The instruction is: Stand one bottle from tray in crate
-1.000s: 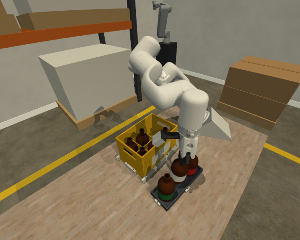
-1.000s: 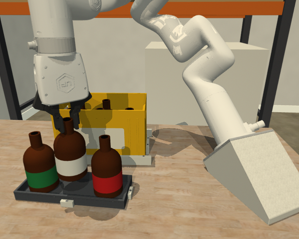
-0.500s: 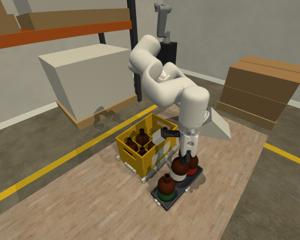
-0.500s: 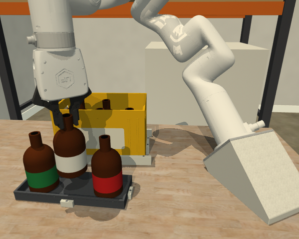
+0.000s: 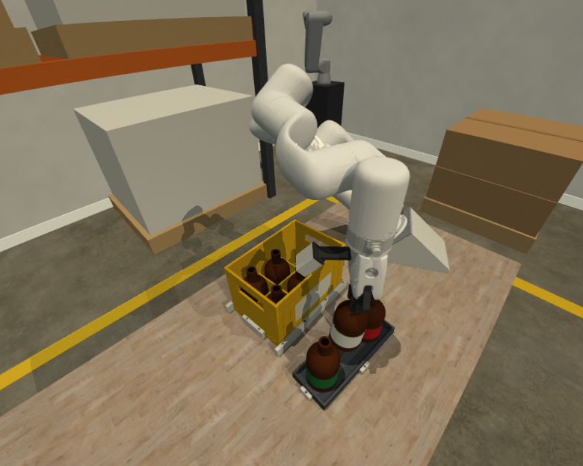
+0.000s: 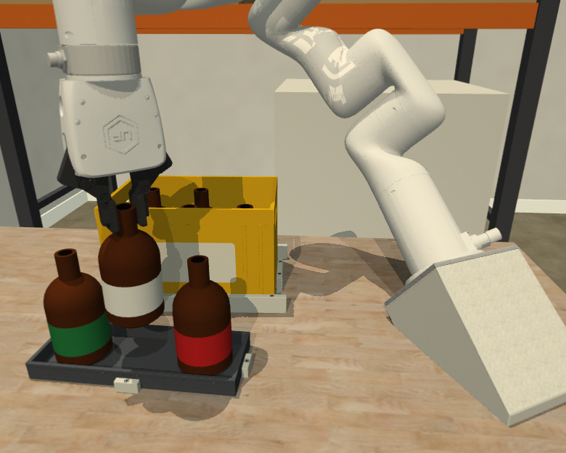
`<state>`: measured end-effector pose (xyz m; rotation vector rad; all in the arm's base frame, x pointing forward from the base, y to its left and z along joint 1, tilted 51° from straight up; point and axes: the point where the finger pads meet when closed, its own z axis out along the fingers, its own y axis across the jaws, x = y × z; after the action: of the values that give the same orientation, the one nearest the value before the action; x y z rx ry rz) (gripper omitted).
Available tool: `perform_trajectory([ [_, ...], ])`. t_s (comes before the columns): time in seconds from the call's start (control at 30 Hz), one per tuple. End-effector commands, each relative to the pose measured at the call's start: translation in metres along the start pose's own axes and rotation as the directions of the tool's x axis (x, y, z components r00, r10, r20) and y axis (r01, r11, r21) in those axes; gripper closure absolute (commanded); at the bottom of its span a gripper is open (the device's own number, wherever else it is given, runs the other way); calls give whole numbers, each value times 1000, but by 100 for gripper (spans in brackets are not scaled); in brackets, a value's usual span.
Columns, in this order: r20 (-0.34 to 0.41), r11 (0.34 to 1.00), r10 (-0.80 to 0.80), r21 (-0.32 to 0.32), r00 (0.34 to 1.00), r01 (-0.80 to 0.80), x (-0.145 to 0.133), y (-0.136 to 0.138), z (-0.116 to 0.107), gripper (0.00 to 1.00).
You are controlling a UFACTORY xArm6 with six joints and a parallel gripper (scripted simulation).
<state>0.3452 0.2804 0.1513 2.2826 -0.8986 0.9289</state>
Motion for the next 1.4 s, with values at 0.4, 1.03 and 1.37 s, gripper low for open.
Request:
perform_trajectory([
  [0.4,1,1000,1,3,1000,-1,0,-1,-13,100],
  [1.03,1,1000,1,3,1000,-1,0,-1,-15,100],
  [1.37,1,1000,1,3,1000,-1,0,-1,-15,100],
])
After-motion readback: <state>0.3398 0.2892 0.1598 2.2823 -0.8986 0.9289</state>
